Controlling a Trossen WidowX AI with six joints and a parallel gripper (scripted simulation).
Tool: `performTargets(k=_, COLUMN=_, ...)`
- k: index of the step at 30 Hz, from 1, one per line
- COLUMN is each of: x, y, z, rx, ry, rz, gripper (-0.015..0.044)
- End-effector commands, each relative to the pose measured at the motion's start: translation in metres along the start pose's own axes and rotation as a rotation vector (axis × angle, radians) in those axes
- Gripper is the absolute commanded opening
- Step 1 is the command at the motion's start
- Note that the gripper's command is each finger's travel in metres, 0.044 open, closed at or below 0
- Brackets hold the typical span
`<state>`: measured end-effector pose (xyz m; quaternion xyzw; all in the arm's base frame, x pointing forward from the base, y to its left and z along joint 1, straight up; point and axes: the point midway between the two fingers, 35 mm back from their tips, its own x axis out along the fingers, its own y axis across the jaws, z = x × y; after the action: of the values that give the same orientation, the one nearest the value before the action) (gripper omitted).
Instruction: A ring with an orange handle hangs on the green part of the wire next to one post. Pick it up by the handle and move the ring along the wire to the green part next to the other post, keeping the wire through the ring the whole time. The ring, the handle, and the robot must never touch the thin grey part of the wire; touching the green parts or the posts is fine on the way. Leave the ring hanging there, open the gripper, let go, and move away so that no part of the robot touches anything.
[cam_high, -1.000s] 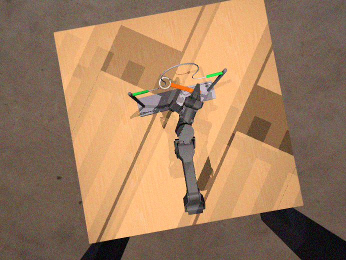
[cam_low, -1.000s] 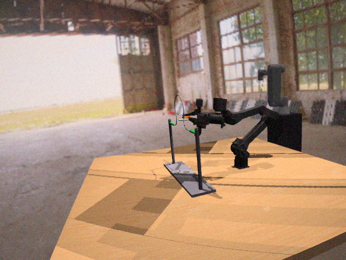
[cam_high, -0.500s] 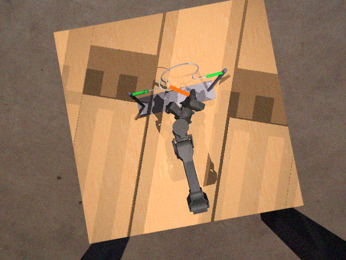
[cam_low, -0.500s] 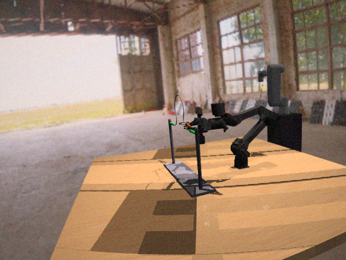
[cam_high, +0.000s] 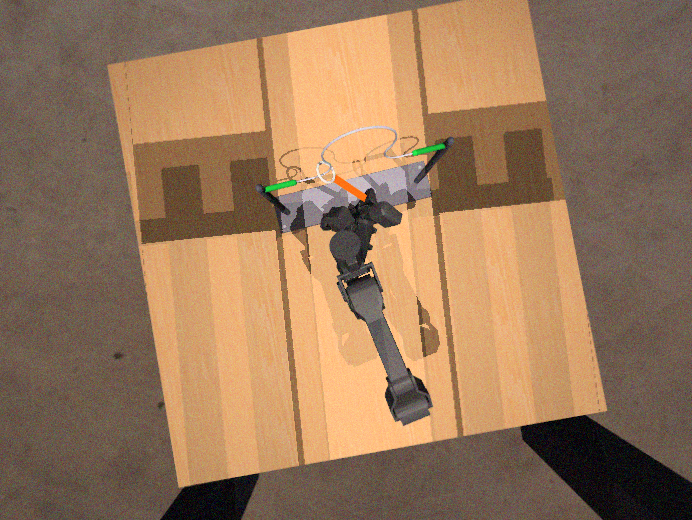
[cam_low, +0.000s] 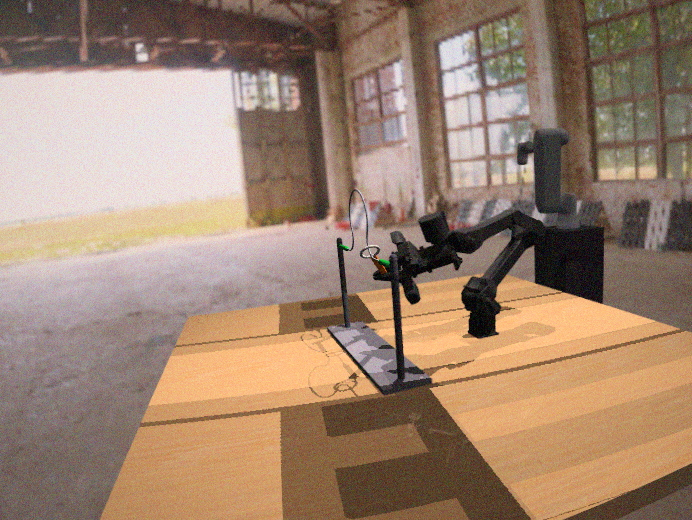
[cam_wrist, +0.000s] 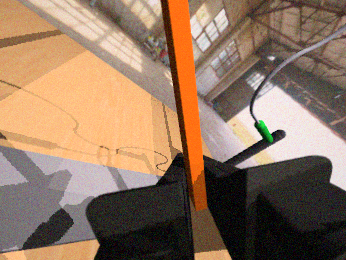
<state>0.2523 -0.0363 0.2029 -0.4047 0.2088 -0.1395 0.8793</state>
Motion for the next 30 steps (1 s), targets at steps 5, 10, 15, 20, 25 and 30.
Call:
performTargets(k=5, x=0.003, y=0.029, z=0.002, rx=0.177, ry=-0.034, rz=0.095, gripper=-0.0150)
performTargets(k=10, x=0.001, y=0.047, z=0.006, rx=0.287, ry=-0.045, rz=0.156, gripper=-0.0150)
performTargets(k=15, x=-0.004, y=0.063, z=0.011, rx=0.388, ry=-0.033, rz=0.214, gripper=-0.0150)
performTargets(k=20, x=-0.010, y=0.078, z=0.018, rx=0.480, ry=-0.022, rz=0.266, gripper=-0.0150)
performTargets(k=25, x=-0.016, y=0.089, z=0.025, rx=0.559, ry=-0.012, rz=0.311, gripper=-0.0150)
performTargets(k=30, x=-0.022, y=0.099, z=0.032, rx=0.622, ry=-0.003, rz=0.347, gripper=-0.0150)
